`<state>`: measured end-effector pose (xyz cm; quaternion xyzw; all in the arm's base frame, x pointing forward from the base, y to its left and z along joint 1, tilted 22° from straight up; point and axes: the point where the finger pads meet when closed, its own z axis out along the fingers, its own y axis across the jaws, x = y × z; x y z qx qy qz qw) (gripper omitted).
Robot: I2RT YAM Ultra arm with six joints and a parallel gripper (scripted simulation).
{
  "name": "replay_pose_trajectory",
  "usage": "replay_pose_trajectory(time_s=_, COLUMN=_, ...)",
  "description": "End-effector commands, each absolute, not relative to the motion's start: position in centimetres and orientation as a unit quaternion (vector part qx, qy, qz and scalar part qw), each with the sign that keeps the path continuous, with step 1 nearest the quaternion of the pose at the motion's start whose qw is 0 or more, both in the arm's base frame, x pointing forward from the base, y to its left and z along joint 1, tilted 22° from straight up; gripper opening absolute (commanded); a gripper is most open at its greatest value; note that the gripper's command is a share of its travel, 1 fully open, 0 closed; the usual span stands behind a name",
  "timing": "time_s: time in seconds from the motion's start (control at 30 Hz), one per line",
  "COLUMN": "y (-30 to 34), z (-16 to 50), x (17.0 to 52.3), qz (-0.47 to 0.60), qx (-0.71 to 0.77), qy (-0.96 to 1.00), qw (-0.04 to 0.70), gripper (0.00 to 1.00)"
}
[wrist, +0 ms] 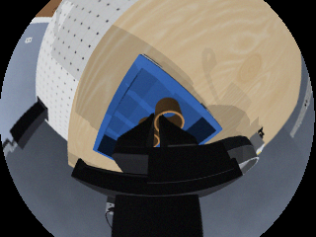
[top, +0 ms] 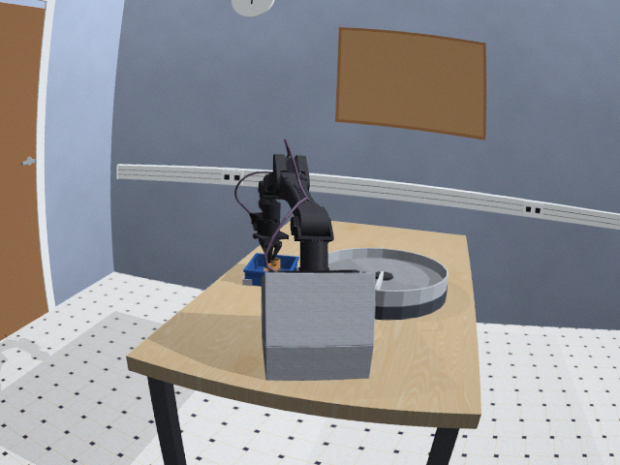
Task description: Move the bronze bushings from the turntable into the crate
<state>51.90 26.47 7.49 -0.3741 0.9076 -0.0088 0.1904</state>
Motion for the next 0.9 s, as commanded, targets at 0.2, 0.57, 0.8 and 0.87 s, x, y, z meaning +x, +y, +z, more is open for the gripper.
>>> replay_pose_trajectory(time_s=0.2, y=26.91, z=8.02, x=51.91, qz=-0.006, qx=-0.379, qy=0.905, qw=0.194, gripper=0.00)
replay_pose_trajectory(time_s=0.57, y=26.85, z=7.91, x=52.20, qz=-0.005, qx=-0.378, qy=0.905, qw=0.198, gripper=0.00)
replay_pose_trajectory(time_s=0.8, y=26.85, z=7.91, x=52.20, qz=-0.005, qx=-0.378, qy=0.905, qw=0.198, gripper=0.00)
replay_pose_trajectory(time_s=0.87, y=26.85, z=7.91, x=52.20, qz=-0.005, qx=-0.378, qy=0.905, qw=0.198, gripper=0.00)
